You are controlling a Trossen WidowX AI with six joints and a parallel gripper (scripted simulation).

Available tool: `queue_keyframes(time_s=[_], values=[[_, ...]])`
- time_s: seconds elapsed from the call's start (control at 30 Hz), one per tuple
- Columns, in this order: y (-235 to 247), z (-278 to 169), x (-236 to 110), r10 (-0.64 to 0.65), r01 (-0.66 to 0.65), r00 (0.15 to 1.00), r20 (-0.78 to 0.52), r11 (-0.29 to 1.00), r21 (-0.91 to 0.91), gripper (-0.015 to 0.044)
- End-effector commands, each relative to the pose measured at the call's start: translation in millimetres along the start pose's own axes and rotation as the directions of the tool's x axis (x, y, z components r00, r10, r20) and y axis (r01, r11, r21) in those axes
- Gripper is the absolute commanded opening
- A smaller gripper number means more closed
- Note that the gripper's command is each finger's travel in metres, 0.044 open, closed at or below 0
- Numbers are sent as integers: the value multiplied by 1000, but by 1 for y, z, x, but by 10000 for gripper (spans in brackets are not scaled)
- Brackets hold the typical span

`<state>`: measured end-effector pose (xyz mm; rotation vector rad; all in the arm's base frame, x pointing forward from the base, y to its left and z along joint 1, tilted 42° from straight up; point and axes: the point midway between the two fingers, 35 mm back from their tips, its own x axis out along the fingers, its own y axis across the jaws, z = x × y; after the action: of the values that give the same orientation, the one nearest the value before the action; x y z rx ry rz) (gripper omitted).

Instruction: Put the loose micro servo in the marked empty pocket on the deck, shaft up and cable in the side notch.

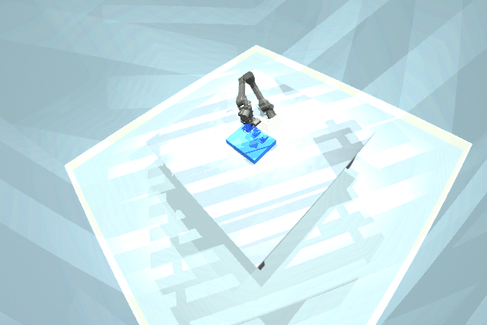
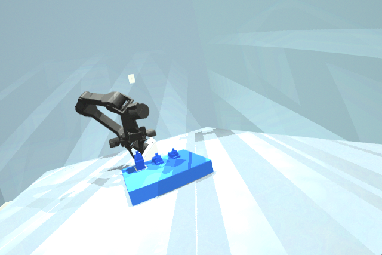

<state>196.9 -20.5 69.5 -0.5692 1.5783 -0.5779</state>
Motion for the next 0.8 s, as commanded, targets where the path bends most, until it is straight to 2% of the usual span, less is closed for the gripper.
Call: queue_keyframes(time_s=[0.0,0.77], values=[[-1,1,3,-2,2,1000,11,1000,1,0],[-1,2,29,-3,3,1000,11,1000,1,0]])
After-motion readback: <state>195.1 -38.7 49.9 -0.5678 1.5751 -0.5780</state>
